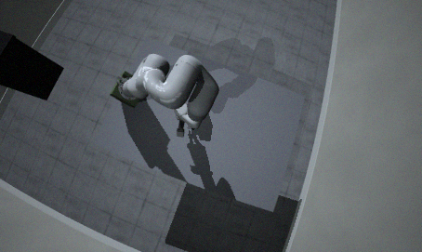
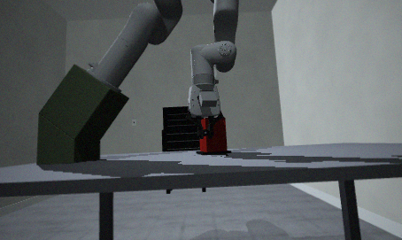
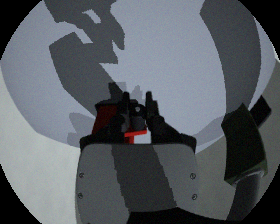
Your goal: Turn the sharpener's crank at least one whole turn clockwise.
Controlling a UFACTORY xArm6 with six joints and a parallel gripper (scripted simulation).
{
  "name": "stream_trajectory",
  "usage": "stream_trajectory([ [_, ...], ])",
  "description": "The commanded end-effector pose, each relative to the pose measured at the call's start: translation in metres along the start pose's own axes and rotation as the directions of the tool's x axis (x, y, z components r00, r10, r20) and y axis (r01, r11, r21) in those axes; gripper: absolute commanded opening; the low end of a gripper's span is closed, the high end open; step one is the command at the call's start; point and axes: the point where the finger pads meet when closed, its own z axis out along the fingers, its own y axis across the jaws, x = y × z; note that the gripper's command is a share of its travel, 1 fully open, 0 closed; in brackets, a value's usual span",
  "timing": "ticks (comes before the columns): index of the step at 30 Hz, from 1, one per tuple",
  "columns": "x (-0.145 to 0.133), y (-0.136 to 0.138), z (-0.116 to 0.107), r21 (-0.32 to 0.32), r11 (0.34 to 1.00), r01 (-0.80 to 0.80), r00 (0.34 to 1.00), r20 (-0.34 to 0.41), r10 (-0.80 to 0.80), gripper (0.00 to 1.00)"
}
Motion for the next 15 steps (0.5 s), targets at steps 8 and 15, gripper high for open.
stream_trajectory([
  [8, 0.0, 0.0, -0.004, 0.001, 1.0, 0.0, 1.0, 0.0, 0.0, 0.0],
  [15, 0.0, -0.001, -0.019, 0.001, 1.0, 0.0, 1.0, 0.0, 0.0, 0.0],
])
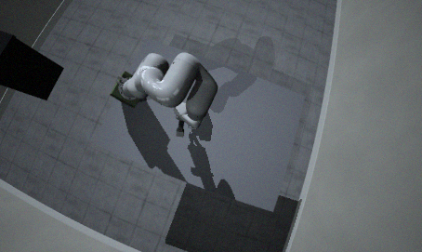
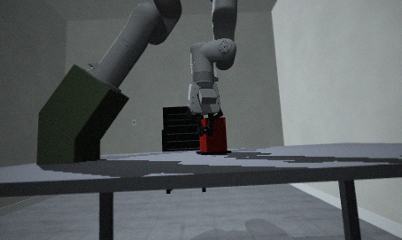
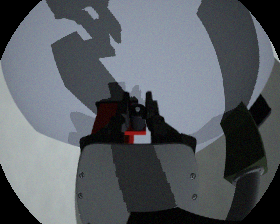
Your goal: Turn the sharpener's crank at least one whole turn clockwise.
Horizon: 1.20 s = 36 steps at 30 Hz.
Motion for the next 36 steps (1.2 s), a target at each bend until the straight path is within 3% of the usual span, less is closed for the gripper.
stream_trajectory([
  [1, 0.0, -0.002, -0.011, 0.002, 1.0, 0.0, 1.0, 0.0, 0.0, 0.0],
  [12, 0.0, -0.022, -0.041, 0.002, 1.0, 0.0, 1.0, -0.001, 0.0, 0.0],
  [36, 0.0, -0.038, -0.05, 0.002, 1.0, 0.0, 1.0, 0.0, 0.0, 0.0],
])
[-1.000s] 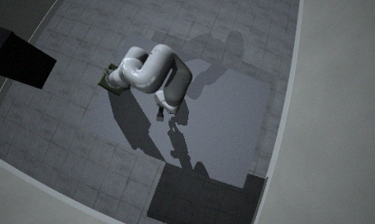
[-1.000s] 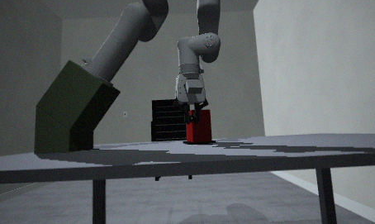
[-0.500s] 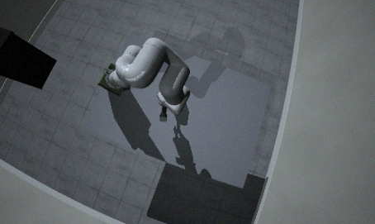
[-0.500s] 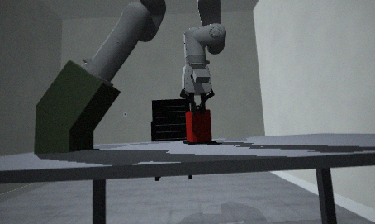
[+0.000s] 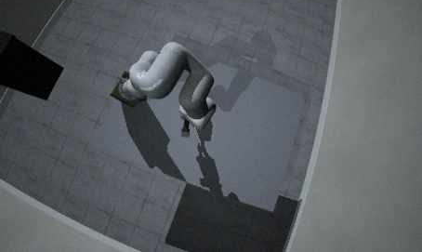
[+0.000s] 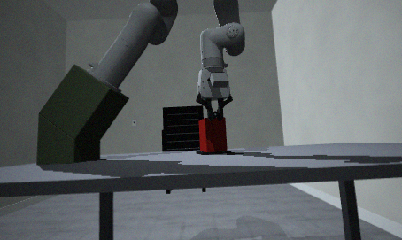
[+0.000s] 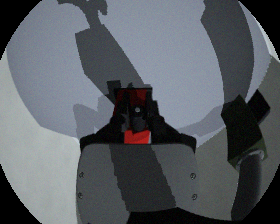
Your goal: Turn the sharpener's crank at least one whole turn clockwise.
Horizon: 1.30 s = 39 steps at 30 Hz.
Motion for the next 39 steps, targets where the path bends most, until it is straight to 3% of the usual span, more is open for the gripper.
stream_trajectory([
  [1, 0.0003, -0.0026, -0.0012, -0.003, 1.0, 0.0, 1.0, -0.01, 0.0, 0.0],
  [39, 0.0007, -0.009, -0.0026, -0.003, 1.0, 0.0, 1.0, -0.011, 0.0, 0.0],
])
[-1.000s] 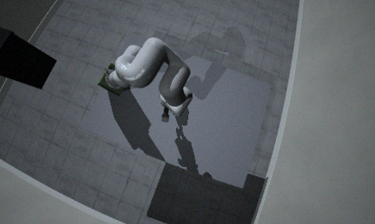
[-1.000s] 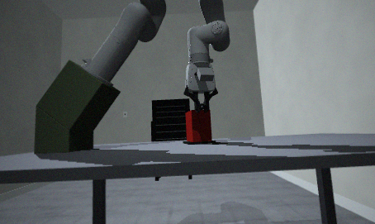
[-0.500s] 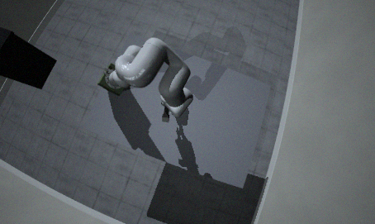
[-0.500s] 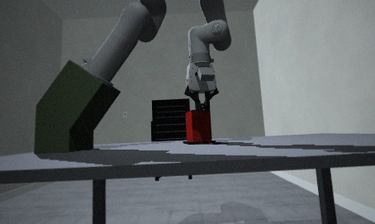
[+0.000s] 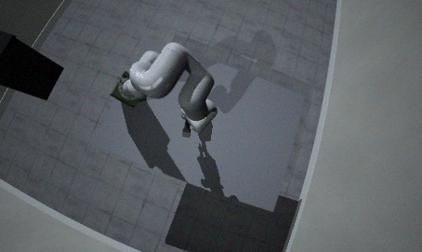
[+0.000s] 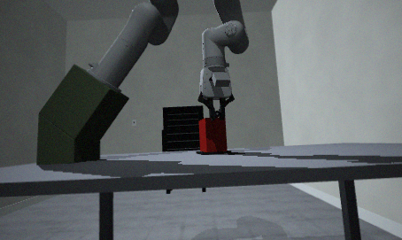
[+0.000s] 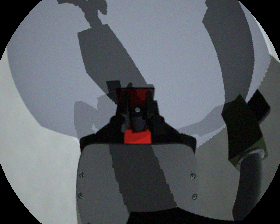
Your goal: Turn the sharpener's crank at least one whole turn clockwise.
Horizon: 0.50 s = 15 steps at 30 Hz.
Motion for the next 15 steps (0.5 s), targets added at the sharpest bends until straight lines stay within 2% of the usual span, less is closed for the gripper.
stream_trajectory([
  [1, 0.0006, -0.0036, -0.0008, -0.004, 1.0, 0.0, 1.0, -0.011, 0.0, 0.0],
  [15, -0.0002, -0.0105, -0.0013, -0.004, 1.0, 0.0, 1.0, -0.01, 0.0, 0.0],
])
